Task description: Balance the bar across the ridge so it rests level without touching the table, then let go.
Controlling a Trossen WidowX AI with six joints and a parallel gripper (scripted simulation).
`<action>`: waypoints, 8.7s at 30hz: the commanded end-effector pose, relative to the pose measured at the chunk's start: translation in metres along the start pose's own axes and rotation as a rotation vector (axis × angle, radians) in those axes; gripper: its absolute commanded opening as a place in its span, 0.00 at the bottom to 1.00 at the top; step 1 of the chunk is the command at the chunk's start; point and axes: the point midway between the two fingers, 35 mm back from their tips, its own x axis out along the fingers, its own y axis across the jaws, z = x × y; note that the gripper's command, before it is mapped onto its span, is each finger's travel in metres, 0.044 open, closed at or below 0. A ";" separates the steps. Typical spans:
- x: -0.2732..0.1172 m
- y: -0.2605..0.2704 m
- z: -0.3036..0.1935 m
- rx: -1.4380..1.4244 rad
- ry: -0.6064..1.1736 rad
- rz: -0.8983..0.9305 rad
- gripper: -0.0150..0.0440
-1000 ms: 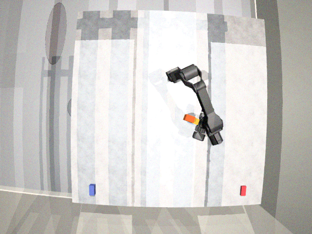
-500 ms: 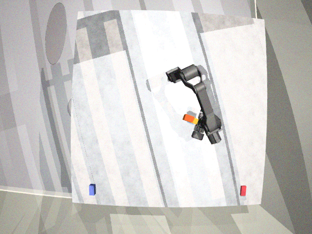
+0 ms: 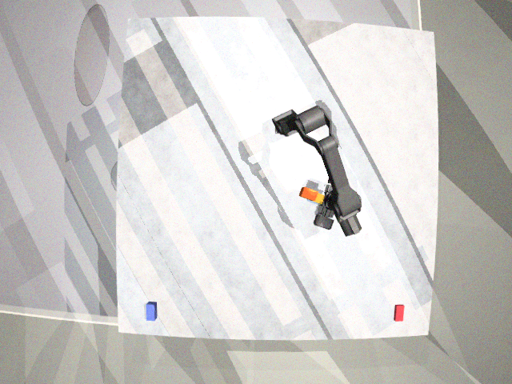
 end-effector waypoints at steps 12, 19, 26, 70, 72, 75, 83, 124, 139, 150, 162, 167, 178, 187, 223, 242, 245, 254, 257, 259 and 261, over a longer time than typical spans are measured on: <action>0.001 -0.001 0.000 0.001 0.000 -0.004 0.25; 0.001 -0.001 0.000 0.001 0.000 -0.004 0.25; 0.002 -0.001 0.000 0.001 0.000 -0.004 0.25; 0.006 -0.001 0.000 0.001 0.000 -0.004 0.25; 0.006 -0.001 0.000 0.001 0.000 -0.004 0.25; 0.006 -0.001 0.000 0.001 0.000 -0.004 0.25; 0.007 -0.001 -0.001 0.001 0.000 -0.004 0.25; 0.010 0.000 -0.001 0.001 0.000 -0.004 0.25; 0.011 0.000 0.000 0.001 0.000 -0.004 0.25; 0.012 0.000 0.000 0.001 0.000 -0.004 0.25; 0.010 0.000 0.000 0.001 0.000 -0.004 0.25; 0.010 0.000 0.000 0.001 0.000 -0.004 0.25; 0.009 0.000 0.000 -0.001 -0.002 -0.004 0.25; 0.009 0.000 0.000 -0.001 -0.002 -0.004 0.25; 0.009 0.000 0.000 -0.001 -0.002 -0.004 0.54; 0.009 0.000 0.000 -0.001 -0.002 -0.004 0.55; 0.009 0.000 0.000 -0.001 -0.002 -0.004 0.55; 0.009 0.000 0.000 -0.001 -0.002 -0.004 0.57; 0.009 0.000 0.000 -0.001 -0.002 -0.004 0.57; 0.009 0.000 0.000 -0.001 -0.002 -0.004 0.57; 0.009 0.000 0.000 -0.001 -0.002 -0.004 0.57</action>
